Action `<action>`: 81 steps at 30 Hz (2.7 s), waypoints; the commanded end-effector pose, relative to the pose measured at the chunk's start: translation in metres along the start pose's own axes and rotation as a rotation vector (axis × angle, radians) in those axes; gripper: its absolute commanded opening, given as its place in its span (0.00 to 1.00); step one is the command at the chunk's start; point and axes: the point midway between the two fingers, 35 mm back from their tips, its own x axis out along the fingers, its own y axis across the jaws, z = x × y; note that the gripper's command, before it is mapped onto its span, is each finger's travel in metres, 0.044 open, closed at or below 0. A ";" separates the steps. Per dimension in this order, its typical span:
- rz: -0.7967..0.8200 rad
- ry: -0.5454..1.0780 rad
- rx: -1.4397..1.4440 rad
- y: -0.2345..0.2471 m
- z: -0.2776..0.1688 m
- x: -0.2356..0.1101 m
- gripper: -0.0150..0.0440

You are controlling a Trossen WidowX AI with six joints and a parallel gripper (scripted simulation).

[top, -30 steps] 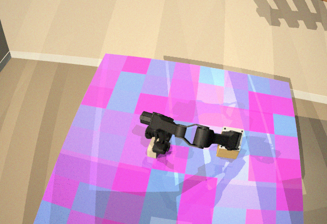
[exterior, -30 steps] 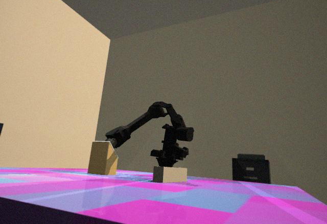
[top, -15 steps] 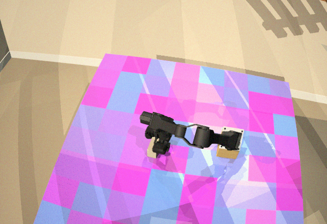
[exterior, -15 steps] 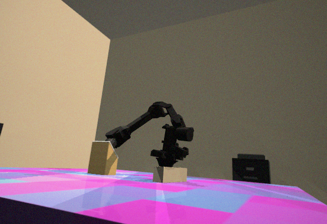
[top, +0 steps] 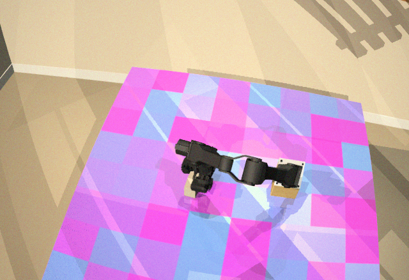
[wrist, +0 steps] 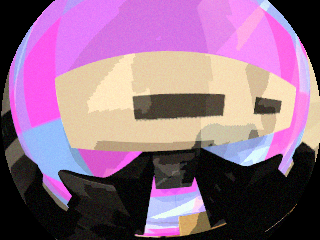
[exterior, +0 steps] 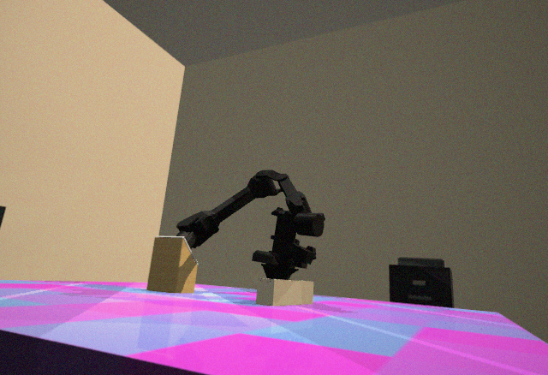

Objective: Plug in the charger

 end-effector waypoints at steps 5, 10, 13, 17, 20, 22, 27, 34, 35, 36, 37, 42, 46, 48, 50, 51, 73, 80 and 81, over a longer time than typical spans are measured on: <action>-0.001 -0.022 -0.019 0.001 0.005 -0.002 0.25; -0.001 -0.022 -0.019 0.001 0.006 -0.002 0.25; -0.001 -0.022 -0.019 0.001 0.006 -0.002 0.25; -0.001 -0.022 -0.019 0.001 0.006 -0.002 0.25; -0.001 -0.022 -0.019 0.001 0.007 -0.002 0.25; -0.001 -0.022 -0.019 0.001 0.007 -0.002 0.25; -0.001 -0.022 -0.019 0.001 0.007 -0.002 0.25; -0.001 -0.022 -0.019 0.001 0.008 -0.001 0.25; -0.001 -0.022 -0.019 0.001 0.008 -0.001 0.25; -0.001 -0.022 -0.019 0.001 0.008 -0.001 0.25; -0.001 -0.022 -0.019 0.001 0.008 -0.001 0.25; -0.001 -0.022 -0.019 0.001 0.008 -0.002 0.25; -0.001 -0.022 -0.019 0.001 0.008 -0.002 0.25; -0.001 -0.022 -0.019 0.001 0.008 -0.002 0.25; -0.001 -0.022 -0.019 0.001 0.008 -0.003 0.25; -0.001 -0.022 -0.019 0.001 0.008 -0.003 0.25; 0.000 0.002 0.000 0.000 0.000 0.000 0.25; 0.000 0.002 0.000 0.000 0.000 0.000 0.48; 0.000 0.002 0.000 0.000 0.000 0.000 0.52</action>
